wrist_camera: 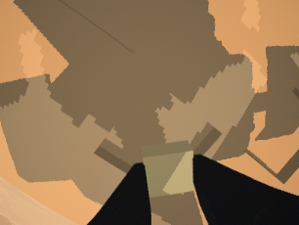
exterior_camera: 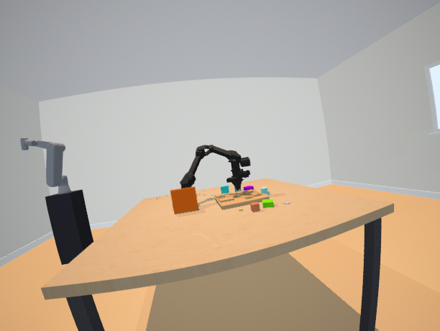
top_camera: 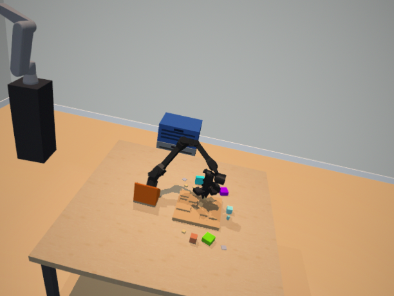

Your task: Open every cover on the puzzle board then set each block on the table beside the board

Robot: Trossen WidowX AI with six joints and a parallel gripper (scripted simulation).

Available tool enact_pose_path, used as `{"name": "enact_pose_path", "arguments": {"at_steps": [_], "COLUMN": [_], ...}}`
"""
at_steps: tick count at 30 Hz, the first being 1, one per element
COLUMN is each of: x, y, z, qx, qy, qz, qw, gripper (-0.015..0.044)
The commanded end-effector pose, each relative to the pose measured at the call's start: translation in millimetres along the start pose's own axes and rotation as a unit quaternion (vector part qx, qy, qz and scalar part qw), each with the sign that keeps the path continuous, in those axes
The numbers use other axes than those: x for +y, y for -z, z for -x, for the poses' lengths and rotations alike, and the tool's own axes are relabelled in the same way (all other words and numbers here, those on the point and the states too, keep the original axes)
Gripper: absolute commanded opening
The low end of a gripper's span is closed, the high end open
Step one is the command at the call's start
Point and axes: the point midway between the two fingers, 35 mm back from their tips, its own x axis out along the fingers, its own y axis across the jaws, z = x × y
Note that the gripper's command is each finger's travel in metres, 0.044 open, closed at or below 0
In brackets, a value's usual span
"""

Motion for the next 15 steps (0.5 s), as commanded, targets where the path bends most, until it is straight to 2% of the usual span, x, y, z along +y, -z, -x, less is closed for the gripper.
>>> {"name": "enact_pose_path", "arguments": {"at_steps": [1,15], "x": [0.4,0.6], "y": [0.2,-0.6], "z": [6.5,36.5], "qx": [-0.001,-0.001], "qy": [0.001,0.002], "qz": [0.003,0.003], "qw": [1.000,1.000], "gripper": [0.0080,0.0080]}}
